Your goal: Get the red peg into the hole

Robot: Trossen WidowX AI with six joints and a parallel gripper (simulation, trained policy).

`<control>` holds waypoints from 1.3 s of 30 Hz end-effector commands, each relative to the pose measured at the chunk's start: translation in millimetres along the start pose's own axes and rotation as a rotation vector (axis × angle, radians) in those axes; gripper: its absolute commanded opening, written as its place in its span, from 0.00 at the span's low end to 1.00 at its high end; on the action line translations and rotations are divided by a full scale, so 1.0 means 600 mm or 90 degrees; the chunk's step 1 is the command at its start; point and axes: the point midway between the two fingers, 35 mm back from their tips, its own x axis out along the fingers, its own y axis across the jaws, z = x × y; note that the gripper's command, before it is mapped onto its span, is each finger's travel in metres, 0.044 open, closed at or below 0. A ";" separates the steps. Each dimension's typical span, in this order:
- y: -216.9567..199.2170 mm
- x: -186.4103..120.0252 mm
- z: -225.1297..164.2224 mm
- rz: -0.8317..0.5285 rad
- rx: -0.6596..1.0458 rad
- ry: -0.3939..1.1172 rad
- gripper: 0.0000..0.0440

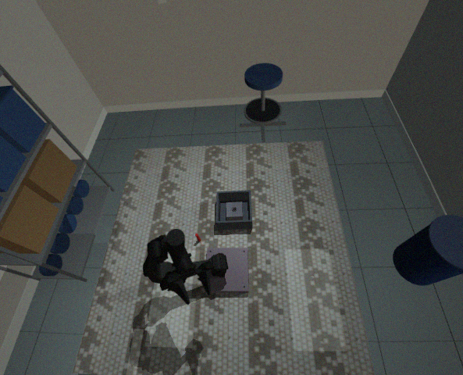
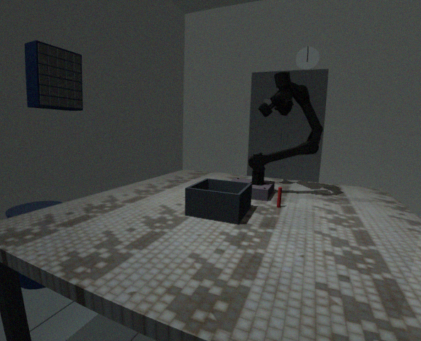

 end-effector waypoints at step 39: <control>-0.335 -0.042 -0.155 -0.401 -0.667 0.370 1.00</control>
